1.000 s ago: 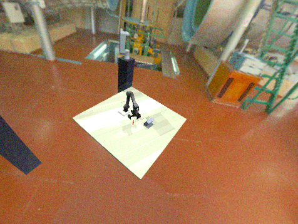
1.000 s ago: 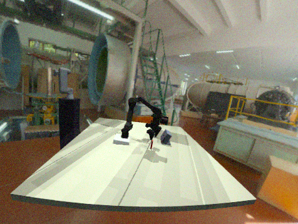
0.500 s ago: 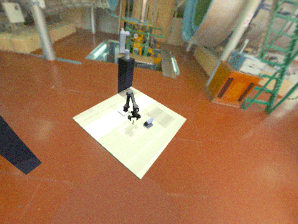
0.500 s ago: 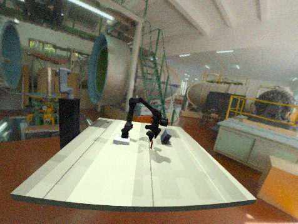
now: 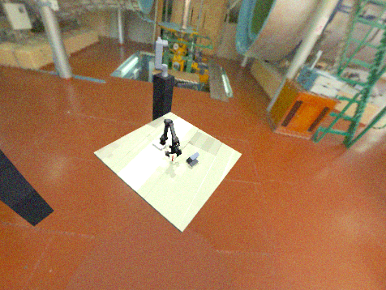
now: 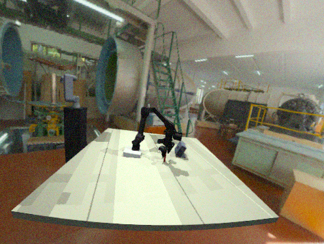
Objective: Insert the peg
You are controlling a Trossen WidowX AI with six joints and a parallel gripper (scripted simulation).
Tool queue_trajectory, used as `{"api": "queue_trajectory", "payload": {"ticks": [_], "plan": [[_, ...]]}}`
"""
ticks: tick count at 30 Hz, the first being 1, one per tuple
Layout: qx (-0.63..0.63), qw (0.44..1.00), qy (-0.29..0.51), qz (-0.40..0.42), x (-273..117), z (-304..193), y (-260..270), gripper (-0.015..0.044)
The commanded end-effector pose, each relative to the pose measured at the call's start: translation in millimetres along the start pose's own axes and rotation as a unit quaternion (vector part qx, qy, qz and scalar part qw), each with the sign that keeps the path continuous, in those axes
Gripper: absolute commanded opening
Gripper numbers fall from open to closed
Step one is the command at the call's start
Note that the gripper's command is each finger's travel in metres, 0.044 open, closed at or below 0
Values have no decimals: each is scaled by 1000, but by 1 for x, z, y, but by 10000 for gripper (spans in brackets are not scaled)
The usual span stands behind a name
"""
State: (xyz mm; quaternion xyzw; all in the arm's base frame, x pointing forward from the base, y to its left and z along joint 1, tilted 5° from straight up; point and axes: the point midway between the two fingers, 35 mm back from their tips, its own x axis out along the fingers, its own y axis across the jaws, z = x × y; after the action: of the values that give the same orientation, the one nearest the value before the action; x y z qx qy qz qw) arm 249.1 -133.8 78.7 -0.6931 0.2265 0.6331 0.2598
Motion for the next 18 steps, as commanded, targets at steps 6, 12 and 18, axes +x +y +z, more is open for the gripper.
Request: {"api": "queue_trajectory", "payload": {"ticks": [6, 12, 18], "plan": [[2, 1000, -1, -2, 15, 2, 0, 440], [2, 1000, -2, -2, 22, 2, 0, 440], [0, 1000, -1, 0, 19, 2, 0, 282]]}}
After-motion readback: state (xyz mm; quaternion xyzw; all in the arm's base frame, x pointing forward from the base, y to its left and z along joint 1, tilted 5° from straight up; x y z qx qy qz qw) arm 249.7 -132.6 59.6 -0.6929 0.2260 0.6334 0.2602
